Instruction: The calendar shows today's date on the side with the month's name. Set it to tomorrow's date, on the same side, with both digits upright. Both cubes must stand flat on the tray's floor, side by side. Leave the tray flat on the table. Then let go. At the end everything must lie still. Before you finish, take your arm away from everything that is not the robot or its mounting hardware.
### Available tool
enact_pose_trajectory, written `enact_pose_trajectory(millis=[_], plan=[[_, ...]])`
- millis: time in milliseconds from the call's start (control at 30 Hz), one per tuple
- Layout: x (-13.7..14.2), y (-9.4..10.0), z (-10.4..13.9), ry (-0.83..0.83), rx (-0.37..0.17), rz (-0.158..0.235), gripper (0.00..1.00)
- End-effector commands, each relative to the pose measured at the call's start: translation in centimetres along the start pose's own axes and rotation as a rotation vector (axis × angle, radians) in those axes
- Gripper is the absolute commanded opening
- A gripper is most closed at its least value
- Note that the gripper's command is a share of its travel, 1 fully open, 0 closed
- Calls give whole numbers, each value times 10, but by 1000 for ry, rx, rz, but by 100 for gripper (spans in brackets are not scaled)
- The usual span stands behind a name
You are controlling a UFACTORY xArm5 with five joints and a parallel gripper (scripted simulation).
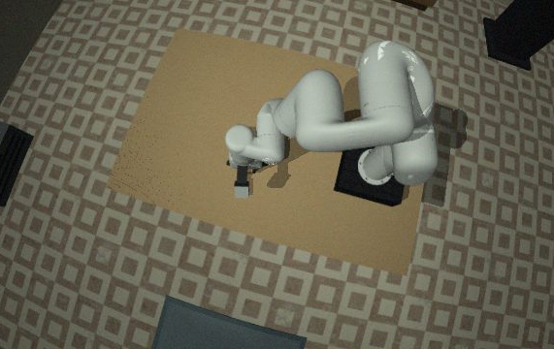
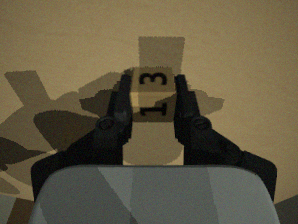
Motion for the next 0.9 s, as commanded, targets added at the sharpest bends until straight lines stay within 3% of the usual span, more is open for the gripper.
enact_pose_trajectory(millis=[0, 500, 867], plan=[[1, 1, 0, 0, 0, 3, 29], [1, 1, 0, 0, 0, 3, 49], [1, 1, 0, 0, 0, 3, 49]])
Point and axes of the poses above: the point where the finger pads meet when closed, its own y axis back along the fingers, its own x axis across the jaws, z = x × y, the point moved 3 cm from there along y, back along the fingers, and after that the axes turned 5 degrees about -y, right-handed, at the moved point
